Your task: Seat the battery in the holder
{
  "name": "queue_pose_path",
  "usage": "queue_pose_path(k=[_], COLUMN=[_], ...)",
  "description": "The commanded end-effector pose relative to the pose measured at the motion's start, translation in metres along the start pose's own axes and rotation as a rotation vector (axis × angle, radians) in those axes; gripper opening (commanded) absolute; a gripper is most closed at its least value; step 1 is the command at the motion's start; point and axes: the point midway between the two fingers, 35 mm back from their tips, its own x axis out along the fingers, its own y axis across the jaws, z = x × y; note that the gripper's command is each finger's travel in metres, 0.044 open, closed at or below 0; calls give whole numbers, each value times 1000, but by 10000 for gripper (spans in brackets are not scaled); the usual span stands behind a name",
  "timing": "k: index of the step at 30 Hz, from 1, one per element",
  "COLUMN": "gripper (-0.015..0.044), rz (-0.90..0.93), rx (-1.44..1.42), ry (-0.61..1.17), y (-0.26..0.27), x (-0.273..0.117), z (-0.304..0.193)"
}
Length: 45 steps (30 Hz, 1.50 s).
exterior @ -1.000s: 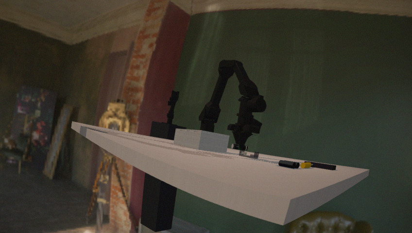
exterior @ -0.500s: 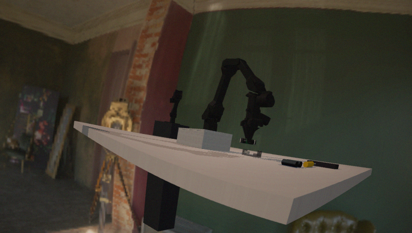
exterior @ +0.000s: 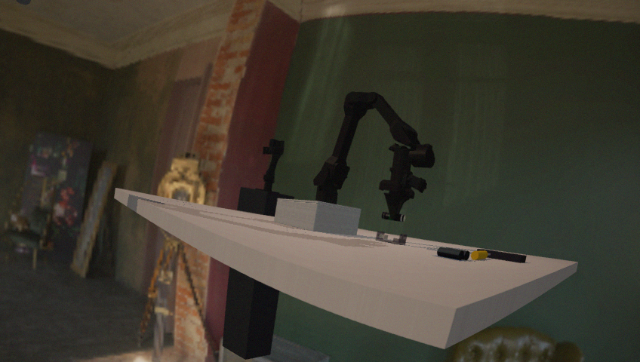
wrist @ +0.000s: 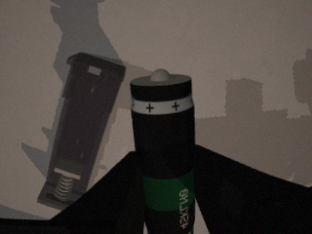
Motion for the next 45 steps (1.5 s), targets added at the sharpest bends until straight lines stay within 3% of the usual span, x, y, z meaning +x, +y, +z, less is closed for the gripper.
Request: queue_pose_path(k=[1,10,45], gripper=[66,66,66], rz=[4,-2,-55], rx=[169,440,435], ry=[2,3,-263], y=[19,49,47], x=[-3,-8,33], z=[-2,-8,-3])
